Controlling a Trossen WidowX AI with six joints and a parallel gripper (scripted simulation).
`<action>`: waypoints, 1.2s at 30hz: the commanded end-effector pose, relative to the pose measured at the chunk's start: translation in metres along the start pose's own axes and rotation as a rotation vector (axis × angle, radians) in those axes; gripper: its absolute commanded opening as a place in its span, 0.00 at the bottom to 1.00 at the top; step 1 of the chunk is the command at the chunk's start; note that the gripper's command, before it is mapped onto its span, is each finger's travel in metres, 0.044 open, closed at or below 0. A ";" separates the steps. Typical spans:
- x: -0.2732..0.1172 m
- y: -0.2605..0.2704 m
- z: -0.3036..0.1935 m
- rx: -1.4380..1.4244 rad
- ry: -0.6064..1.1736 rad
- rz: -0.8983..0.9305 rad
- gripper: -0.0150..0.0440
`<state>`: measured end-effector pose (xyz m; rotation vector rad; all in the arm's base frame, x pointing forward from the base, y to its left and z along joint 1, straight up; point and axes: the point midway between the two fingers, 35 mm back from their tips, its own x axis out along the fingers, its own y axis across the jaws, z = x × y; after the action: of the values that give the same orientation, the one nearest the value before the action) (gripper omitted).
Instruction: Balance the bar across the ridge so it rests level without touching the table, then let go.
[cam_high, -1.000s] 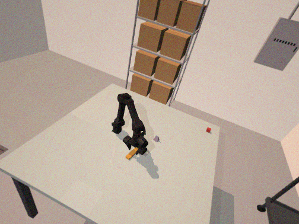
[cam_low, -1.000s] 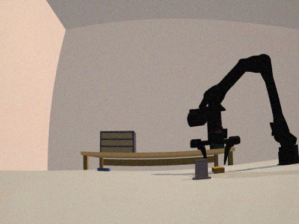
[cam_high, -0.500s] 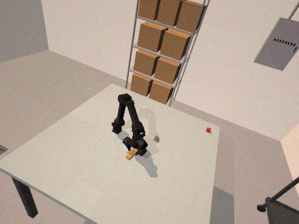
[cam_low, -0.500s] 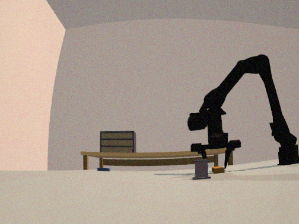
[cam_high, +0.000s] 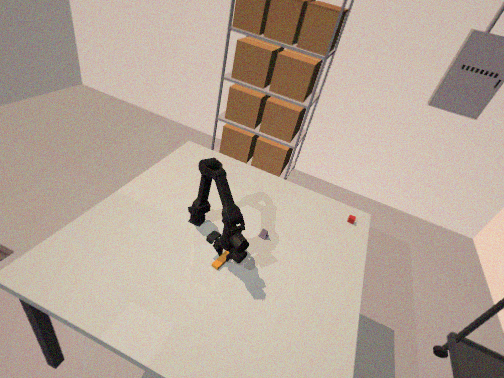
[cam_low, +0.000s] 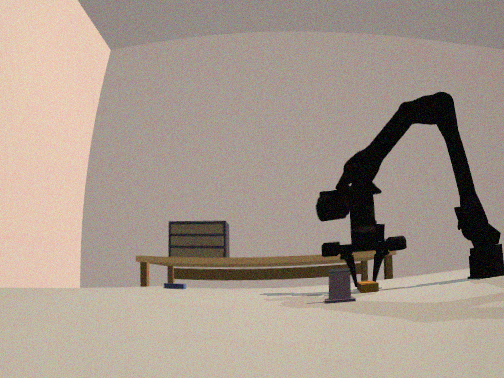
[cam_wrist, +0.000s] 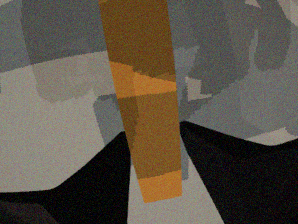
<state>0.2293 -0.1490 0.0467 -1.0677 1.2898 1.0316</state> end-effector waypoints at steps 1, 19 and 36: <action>0.000 0.000 0.000 0.000 0.000 0.000 0.49; -0.029 -0.004 -0.001 -0.001 0.001 0.001 0.25; -0.072 -0.003 -0.001 -0.004 0.003 0.003 0.25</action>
<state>0.2291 -0.1489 0.1080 -1.0531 1.2959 1.0482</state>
